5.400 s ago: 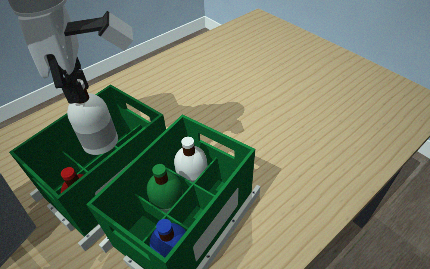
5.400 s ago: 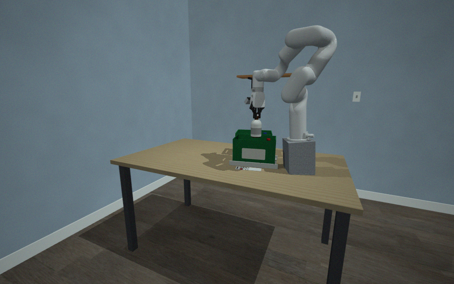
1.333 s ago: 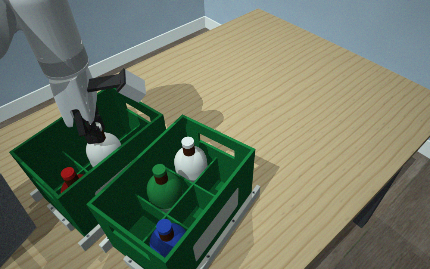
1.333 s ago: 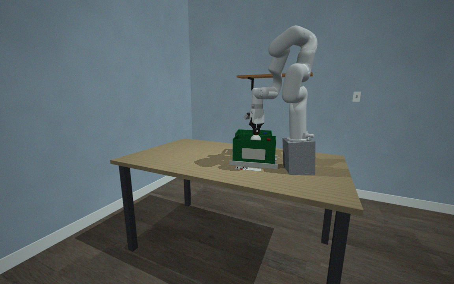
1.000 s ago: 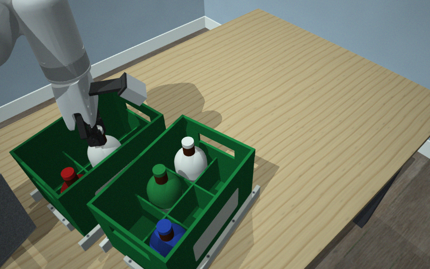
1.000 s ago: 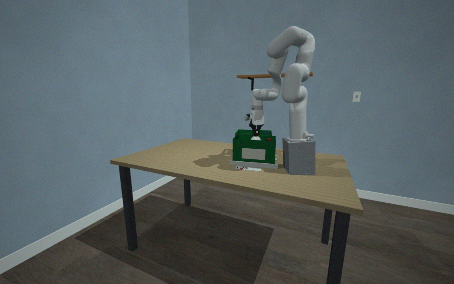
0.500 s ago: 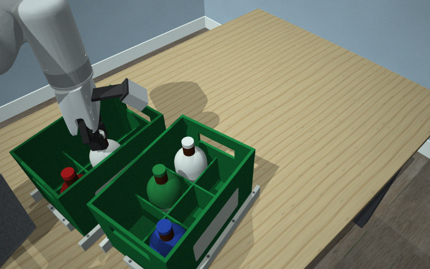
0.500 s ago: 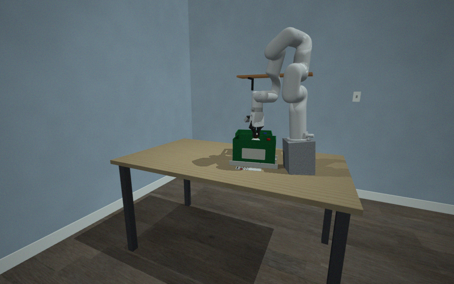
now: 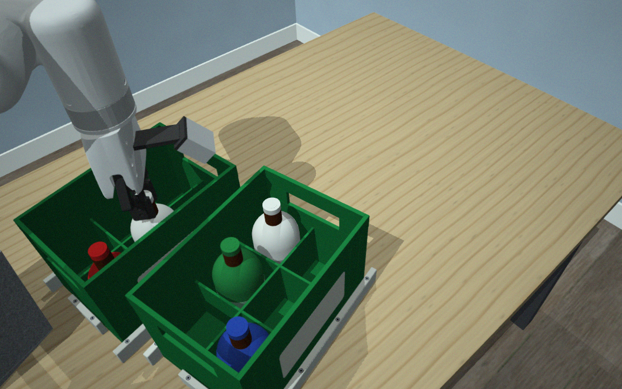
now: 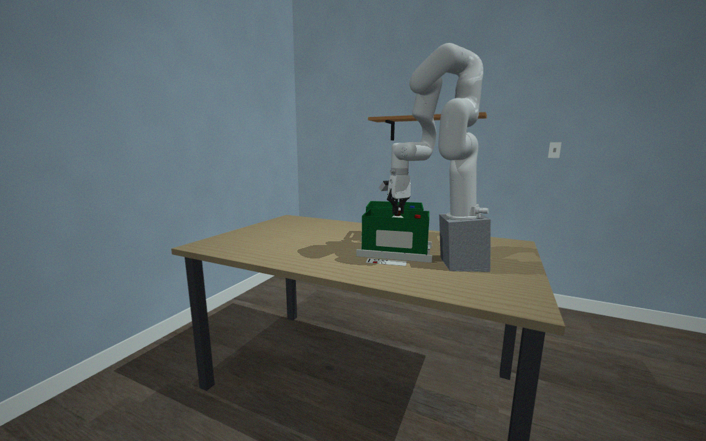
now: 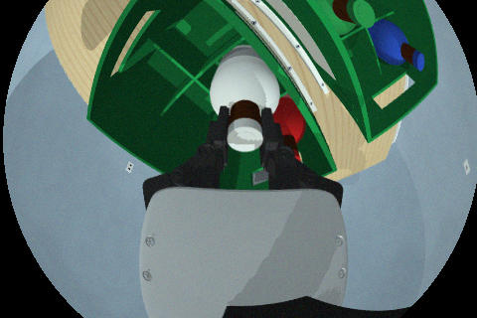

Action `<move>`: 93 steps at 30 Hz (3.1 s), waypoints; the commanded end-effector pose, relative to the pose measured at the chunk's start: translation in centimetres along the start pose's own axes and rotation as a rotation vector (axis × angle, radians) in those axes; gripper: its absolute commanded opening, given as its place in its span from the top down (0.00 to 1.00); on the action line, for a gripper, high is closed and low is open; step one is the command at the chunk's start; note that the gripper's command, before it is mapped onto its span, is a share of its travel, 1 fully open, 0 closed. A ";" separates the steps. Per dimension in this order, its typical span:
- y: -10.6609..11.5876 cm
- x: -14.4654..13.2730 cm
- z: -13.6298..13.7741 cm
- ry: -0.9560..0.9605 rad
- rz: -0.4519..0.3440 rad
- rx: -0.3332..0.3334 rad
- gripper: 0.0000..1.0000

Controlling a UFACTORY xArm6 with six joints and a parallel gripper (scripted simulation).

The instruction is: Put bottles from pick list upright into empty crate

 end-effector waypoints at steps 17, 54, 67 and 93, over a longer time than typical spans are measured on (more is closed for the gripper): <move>-0.8 0.1 0.0 0.000 0.003 0.001 1.00; -2.5 0.1 0.0 0.000 0.003 0.001 1.00; -2.6 0.1 0.0 0.000 0.003 0.001 1.00; -3.0 0.1 0.0 0.000 0.003 0.001 0.35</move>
Point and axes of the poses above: the point where the finger pads meet when closed, its own y axis back along the fingers, its own z axis across the jaws, x = y × z, the point moved 9 cm from there along y, back along the fingers, and after that the axes turned 1 degree about -y, right-handed, at the moved point
